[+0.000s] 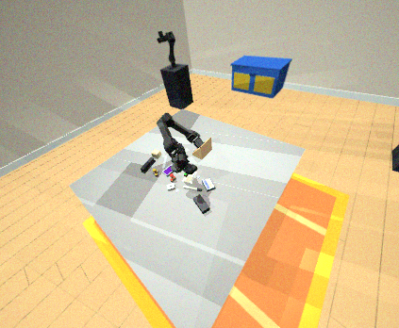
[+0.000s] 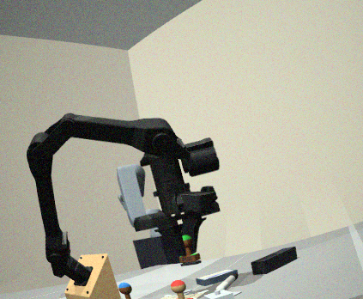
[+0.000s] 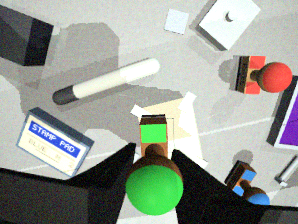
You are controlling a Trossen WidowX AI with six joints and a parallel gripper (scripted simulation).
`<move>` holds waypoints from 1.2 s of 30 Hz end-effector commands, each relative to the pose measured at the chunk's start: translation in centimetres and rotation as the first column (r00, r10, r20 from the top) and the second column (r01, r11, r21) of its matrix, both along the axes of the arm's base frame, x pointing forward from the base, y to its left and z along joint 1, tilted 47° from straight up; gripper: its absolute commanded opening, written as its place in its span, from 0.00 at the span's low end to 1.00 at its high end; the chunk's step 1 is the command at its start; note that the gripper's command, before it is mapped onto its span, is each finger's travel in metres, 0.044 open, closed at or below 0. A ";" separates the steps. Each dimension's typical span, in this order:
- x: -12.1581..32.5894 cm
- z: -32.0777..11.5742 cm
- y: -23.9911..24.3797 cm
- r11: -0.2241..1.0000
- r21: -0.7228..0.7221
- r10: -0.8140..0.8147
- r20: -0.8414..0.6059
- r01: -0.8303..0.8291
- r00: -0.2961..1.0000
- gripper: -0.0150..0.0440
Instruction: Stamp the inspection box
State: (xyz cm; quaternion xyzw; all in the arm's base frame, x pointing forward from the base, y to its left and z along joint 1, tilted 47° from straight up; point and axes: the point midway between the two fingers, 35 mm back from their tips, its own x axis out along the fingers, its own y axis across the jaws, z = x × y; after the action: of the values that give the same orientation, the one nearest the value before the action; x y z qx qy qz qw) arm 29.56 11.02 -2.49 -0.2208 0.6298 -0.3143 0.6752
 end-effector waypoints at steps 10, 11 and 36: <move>3.8 -1.0 0.9 1.000 -0.009 0.004 -0.003 -0.004 1.000 0.25; 4.1 -1.0 1.0 1.000 -0.009 0.004 -0.003 -0.004 1.000 0.25; 9.5 -2.9 1.3 1.000 -0.010 0.001 0.002 -0.001 1.000 0.25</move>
State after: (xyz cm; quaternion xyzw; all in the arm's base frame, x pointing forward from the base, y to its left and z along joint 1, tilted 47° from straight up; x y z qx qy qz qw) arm 38.92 12.57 -4.94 -0.2193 0.6274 -0.3169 0.6766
